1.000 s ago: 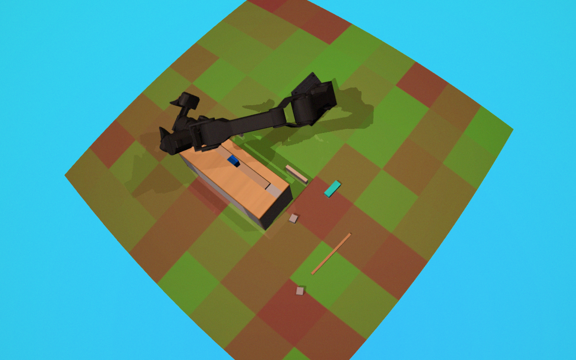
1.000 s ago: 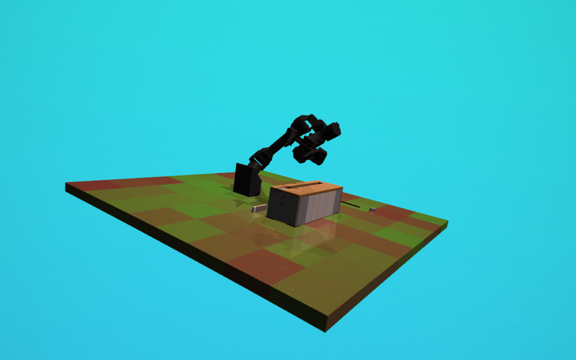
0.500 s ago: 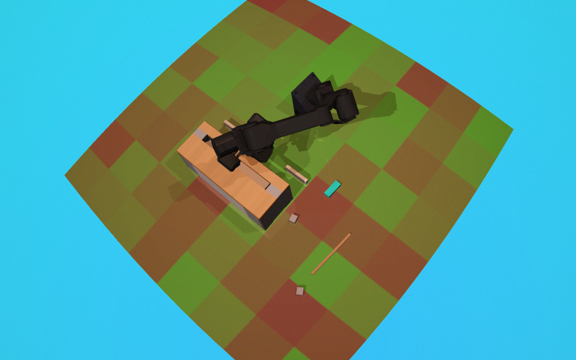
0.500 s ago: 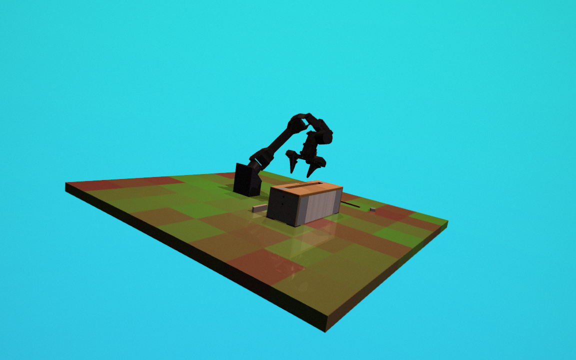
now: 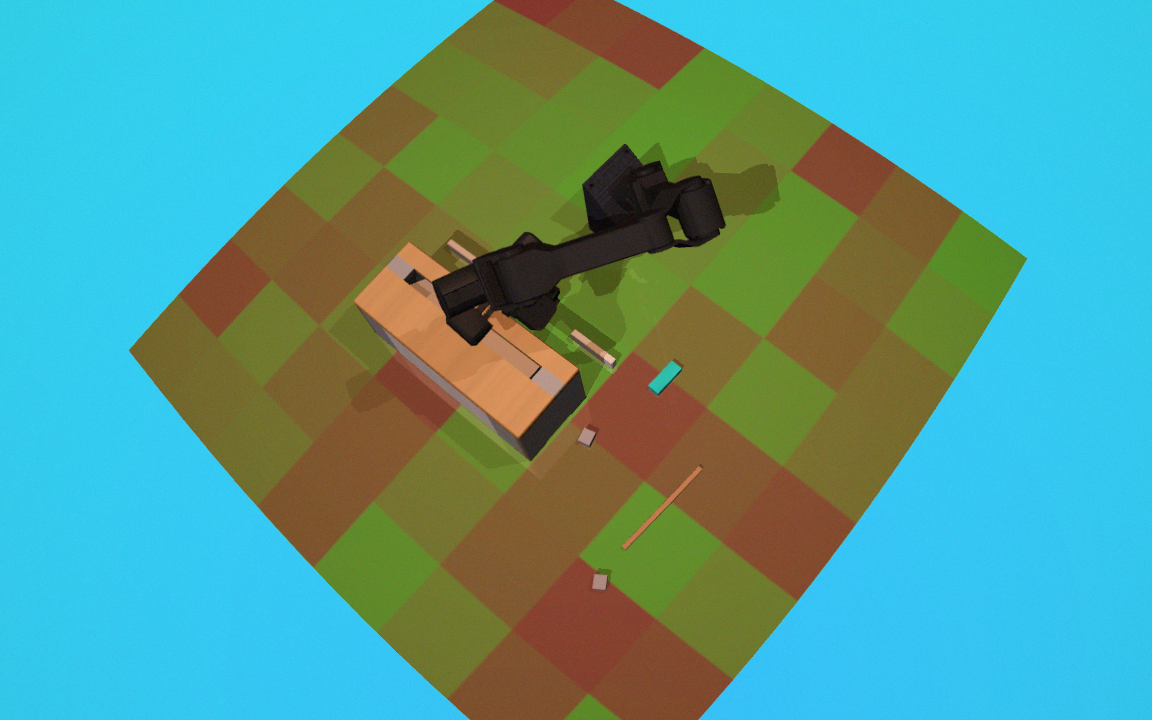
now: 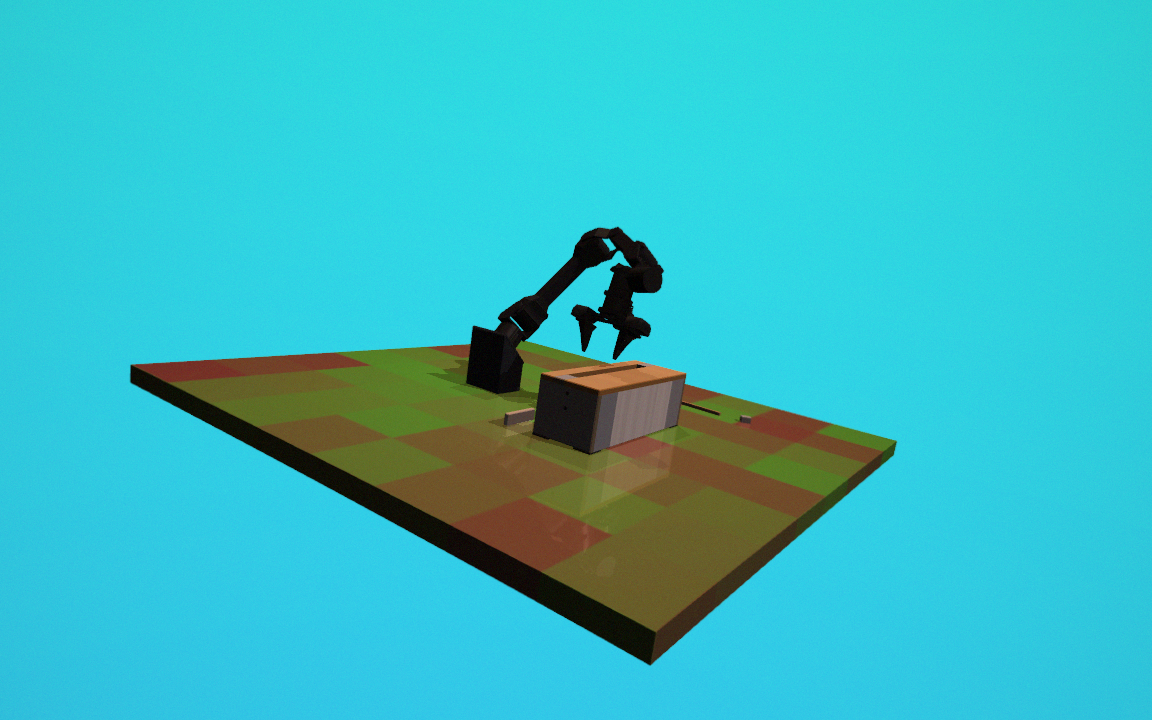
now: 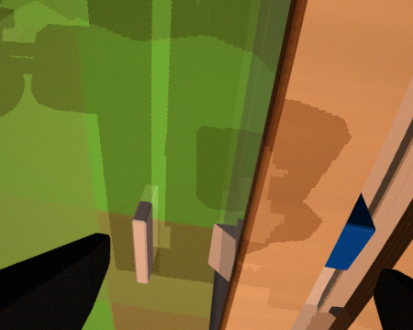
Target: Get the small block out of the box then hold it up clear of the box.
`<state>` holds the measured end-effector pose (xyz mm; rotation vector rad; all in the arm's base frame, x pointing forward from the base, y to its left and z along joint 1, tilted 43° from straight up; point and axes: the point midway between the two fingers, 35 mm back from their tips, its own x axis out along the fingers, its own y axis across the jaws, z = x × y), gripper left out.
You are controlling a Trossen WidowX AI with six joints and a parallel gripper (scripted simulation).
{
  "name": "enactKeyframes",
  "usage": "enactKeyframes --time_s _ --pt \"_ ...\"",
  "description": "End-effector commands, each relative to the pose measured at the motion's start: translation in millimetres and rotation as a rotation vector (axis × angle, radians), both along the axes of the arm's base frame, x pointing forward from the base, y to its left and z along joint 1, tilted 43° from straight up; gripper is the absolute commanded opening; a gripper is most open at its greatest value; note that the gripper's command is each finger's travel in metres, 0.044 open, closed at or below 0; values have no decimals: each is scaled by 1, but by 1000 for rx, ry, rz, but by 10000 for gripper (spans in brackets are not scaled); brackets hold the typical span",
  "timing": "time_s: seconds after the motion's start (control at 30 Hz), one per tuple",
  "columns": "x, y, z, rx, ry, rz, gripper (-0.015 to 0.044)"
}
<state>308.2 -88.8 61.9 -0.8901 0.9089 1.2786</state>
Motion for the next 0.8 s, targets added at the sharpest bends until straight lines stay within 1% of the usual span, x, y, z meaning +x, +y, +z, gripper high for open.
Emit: enactKeyframes --time_s 0.0,0.77 --pt "1 5 -5 6 2 -3 400" --pt "5 29 -34 7 1 -3 400"
